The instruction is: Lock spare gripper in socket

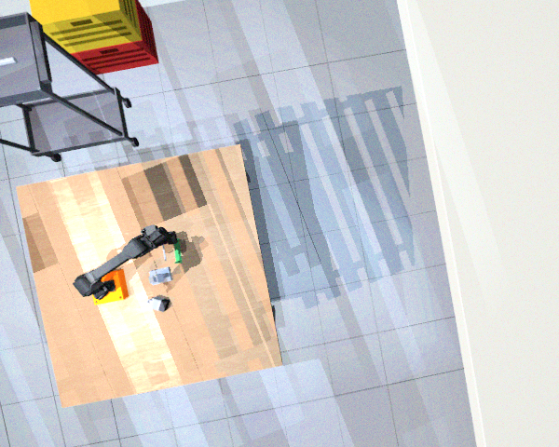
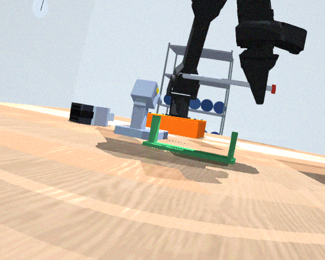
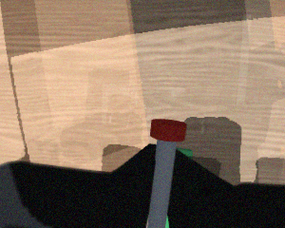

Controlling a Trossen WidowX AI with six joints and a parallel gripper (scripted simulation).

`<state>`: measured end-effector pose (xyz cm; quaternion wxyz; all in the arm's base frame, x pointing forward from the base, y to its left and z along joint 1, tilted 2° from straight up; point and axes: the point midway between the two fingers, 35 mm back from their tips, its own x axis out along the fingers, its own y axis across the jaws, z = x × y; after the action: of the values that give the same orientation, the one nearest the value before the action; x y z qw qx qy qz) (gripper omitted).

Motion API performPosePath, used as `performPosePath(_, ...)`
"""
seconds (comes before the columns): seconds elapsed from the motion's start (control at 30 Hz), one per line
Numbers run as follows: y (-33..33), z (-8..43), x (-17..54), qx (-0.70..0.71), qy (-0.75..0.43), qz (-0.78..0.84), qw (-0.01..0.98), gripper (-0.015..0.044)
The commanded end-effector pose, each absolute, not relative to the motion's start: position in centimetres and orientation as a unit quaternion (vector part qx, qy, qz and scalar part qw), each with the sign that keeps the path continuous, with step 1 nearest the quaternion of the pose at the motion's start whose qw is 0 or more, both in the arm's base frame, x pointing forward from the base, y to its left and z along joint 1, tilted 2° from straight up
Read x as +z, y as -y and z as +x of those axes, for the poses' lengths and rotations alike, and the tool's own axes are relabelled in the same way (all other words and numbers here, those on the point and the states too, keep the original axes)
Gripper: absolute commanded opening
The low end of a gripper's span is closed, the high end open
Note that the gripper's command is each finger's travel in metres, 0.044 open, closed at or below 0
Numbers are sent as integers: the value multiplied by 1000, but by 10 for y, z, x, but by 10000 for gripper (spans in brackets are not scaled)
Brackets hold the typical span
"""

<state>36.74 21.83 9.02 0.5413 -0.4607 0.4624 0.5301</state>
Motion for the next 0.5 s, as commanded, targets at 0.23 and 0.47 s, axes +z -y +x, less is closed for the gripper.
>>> performPosePath(0.23, -229, 390, 90, 521, -468, -455, 550, 0)
performPosePath(0.47, -229, 390, 82, 522, -468, -454, 550, 0)
